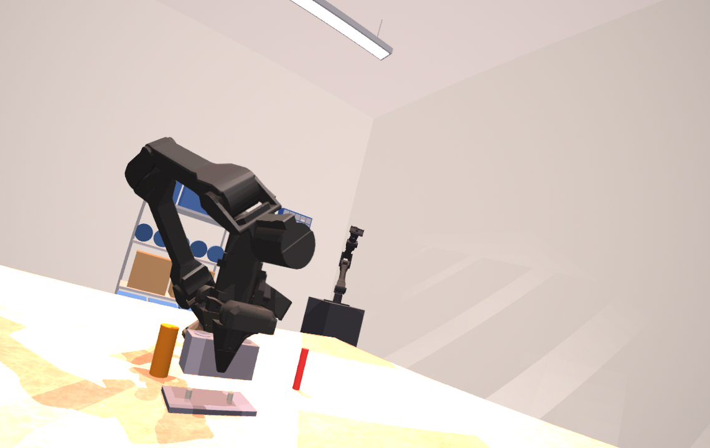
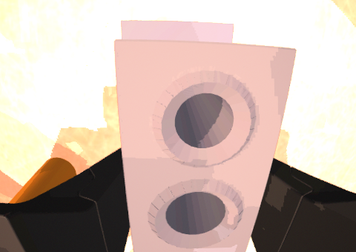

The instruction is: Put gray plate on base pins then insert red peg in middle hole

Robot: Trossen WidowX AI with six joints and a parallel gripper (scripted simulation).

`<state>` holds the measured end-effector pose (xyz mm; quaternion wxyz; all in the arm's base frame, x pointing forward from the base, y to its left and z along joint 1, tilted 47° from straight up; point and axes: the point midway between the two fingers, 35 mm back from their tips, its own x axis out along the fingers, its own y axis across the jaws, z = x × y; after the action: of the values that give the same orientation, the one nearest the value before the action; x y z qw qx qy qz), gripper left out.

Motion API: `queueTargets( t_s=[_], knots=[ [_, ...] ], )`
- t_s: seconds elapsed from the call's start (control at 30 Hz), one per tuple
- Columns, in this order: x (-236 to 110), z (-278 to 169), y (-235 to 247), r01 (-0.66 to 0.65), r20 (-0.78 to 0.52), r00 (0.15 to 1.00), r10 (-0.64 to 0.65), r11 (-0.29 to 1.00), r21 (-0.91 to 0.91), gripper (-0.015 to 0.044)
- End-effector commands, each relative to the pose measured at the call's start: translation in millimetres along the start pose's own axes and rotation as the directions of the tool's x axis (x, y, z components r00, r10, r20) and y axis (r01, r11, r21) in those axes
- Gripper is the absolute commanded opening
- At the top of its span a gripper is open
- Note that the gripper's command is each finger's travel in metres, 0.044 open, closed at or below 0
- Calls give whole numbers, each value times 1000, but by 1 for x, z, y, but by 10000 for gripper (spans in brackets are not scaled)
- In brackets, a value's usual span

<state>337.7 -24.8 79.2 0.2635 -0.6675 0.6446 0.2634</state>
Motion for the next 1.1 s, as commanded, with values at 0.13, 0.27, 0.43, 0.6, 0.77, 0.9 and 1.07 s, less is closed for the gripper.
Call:
queueTargets(
  t_s=[0.13, 0.27, 0.43, 0.6, 0.77, 0.9, 1.07],
  knots=[
    [11, 0, 2, -2, -5, 1000, 2, 1000, -9, 0],
    [15, 0, 1, -2, -5, 1000, 2, 1000, -9, 0],
    [24, 0, 1, -2, -5, 1000, 1, 1000, -9, 0],
    [32, 0, 1, -2, -6, 1000, 1, 1000, -9, 0],
    [30, -1, 0, -2, -1, 1000, 2, 1000, 2, 0],
    [30, -1, 0, -2, -1, 1000, 2, 1000, 2, 0],
    [30, -1, 0, -2, -1, 1000, 2, 1000, 2, 131]
  ],
)
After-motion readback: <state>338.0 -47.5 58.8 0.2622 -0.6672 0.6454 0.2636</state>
